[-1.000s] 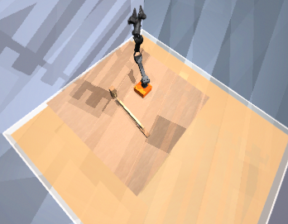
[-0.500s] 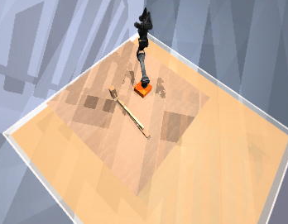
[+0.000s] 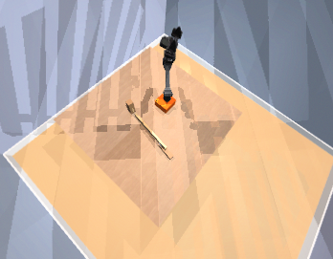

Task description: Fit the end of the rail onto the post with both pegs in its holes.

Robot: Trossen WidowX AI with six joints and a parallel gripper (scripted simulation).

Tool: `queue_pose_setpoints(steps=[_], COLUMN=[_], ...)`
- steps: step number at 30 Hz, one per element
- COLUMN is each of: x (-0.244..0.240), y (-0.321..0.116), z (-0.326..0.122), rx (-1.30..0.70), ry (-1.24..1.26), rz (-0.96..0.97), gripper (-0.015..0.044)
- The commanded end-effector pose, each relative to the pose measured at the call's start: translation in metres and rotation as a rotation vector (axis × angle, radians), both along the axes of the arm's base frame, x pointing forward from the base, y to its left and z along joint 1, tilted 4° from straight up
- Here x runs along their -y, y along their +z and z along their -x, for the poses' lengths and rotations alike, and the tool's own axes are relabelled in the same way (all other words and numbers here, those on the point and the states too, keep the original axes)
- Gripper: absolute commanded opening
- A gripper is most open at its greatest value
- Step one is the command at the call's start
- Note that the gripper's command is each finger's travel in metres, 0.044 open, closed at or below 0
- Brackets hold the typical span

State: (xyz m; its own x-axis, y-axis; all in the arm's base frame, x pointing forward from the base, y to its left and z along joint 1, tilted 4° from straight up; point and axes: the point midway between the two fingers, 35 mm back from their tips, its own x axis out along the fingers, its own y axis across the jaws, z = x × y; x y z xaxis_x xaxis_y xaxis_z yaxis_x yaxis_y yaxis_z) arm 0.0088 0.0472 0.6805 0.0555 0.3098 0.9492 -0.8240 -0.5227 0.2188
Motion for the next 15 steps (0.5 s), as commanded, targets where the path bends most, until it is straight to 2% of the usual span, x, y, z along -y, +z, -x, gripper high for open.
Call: queue_pose_setpoints(steps=[1, 15], x=[-0.031, -0.107], y=[-0.008, -0.065], z=[-0.027, -0.143], rx=[-0.037, -0.151], ry=[-0.107, -0.578], rz=[0.092, 0.462], gripper=[0.0440, 0.0440])
